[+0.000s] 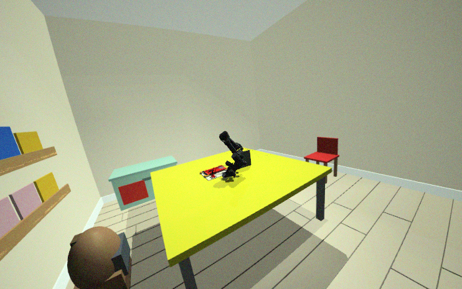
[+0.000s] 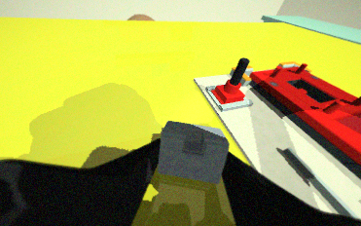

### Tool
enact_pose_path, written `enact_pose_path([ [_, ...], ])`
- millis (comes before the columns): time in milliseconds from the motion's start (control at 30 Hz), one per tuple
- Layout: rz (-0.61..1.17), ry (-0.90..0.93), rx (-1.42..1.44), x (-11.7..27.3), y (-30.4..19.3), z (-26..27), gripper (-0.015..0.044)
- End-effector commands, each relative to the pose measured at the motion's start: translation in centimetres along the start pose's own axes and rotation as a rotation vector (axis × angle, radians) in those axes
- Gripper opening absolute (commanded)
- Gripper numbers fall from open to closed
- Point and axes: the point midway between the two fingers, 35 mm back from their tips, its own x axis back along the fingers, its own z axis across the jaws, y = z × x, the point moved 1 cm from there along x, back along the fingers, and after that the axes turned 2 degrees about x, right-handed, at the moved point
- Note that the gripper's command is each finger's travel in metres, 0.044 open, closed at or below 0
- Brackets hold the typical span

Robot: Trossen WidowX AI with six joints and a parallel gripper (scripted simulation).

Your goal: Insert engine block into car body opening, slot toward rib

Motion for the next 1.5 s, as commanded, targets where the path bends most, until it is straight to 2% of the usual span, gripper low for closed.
enact_pose_path([
  [0, 0.0, 0.0, 0.0, 0.0, 0.0, 0.0, 0.0079],
  [467, 0.0, 0.0, 0.0, 0.0, 0.0, 0.0, 0.044],
  [800, 0.004, 0.003, -0.001, 0.4, 0.0, 0.2, 0.044],
  [1300, 0.006, 0.01, -0.029, 4.3, 0.8, 0.5, 0.044],
  [1467, 0.004, 0.003, -0.005, 4.5, 1.1, 0.1, 0.044],
])
